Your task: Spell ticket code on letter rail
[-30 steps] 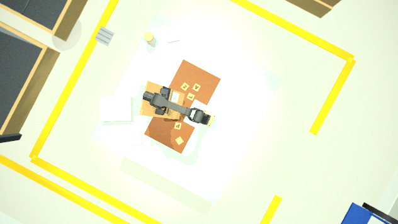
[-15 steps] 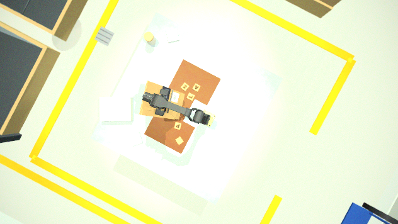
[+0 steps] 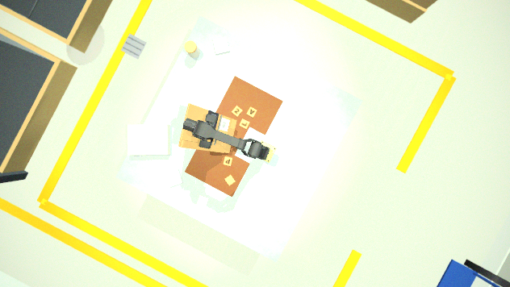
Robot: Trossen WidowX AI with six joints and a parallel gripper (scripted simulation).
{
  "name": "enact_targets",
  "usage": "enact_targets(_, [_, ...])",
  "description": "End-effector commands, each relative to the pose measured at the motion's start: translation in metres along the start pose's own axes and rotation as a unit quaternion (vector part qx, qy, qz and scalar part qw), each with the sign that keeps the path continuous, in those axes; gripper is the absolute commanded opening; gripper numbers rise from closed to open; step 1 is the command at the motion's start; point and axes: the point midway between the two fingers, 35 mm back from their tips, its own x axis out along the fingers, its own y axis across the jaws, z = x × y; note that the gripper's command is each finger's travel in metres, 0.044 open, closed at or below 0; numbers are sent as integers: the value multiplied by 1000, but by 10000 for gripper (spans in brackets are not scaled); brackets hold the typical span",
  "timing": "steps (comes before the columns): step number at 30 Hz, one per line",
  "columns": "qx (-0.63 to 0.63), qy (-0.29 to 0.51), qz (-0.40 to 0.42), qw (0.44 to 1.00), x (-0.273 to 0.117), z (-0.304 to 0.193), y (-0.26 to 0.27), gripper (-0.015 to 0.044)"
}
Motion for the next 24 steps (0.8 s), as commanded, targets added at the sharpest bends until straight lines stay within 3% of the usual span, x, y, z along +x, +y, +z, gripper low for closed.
enact_targets(1, [-1,-3,1,1000,-6,-3,0,0])
enact_targets(16, [-1,-3,1,1000,-20,-15,1,0])
enact_targets(18, [-24,-9,4,1000,-24,-15,-1,53])
enact_targets(24, [-258,-93,21,961,-70,-32,-7,210])
